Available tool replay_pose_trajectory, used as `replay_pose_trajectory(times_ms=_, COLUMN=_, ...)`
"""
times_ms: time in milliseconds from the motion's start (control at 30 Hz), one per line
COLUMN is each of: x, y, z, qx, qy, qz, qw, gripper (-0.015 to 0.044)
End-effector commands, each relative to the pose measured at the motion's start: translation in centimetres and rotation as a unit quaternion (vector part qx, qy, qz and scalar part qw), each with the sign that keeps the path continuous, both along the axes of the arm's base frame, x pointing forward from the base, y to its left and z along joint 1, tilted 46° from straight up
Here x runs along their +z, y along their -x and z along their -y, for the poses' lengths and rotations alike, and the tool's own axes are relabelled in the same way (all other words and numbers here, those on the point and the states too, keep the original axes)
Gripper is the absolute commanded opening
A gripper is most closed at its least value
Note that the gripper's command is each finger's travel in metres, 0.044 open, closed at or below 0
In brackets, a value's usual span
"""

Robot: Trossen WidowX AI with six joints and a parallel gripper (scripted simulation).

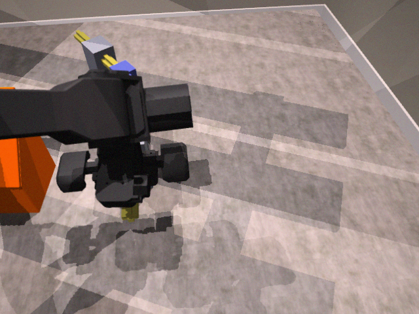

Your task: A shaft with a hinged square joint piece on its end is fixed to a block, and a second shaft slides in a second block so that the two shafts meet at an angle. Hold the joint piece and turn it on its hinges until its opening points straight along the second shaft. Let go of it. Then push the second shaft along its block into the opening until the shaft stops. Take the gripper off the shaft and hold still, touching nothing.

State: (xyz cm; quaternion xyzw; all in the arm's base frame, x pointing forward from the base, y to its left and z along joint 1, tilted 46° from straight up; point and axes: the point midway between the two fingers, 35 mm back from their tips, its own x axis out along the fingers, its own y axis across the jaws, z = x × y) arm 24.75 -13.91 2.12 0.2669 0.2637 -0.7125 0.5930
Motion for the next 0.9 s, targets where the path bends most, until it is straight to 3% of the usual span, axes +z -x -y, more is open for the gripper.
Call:
replay_pose_trajectory(times_ms=0, x=-0.54, y=-0.03, z=-0.44, qx=0.0, qy=-0.005, qz=0.001, qw=1.0, gripper=0.0)
replay_pose_trajectory(times_ms=533, x=-0.23, y=-0.03, z=-0.22, qx=0.0, qy=0.0, qz=0.001, qw=1.0, gripper=0.0)
replay_pose_trajectory(times_ms=633, x=-0.23, y=-0.03, z=-0.22, qx=0.0, qy=0.0, qz=0.001, qw=1.0, gripper=0.0067)
replay_pose_trajectory(times_ms=800, x=-0.23, y=-0.03, z=-0.22, qx=0.0, qy=0.0, qz=0.001, qw=1.0, gripper=0.0067)
replay_pose_trajectory(times_ms=867, x=-0.23, y=-0.03, z=-0.22, qx=0.0, qy=0.0, qz=0.001, qw=1.0, gripper=0.0119)
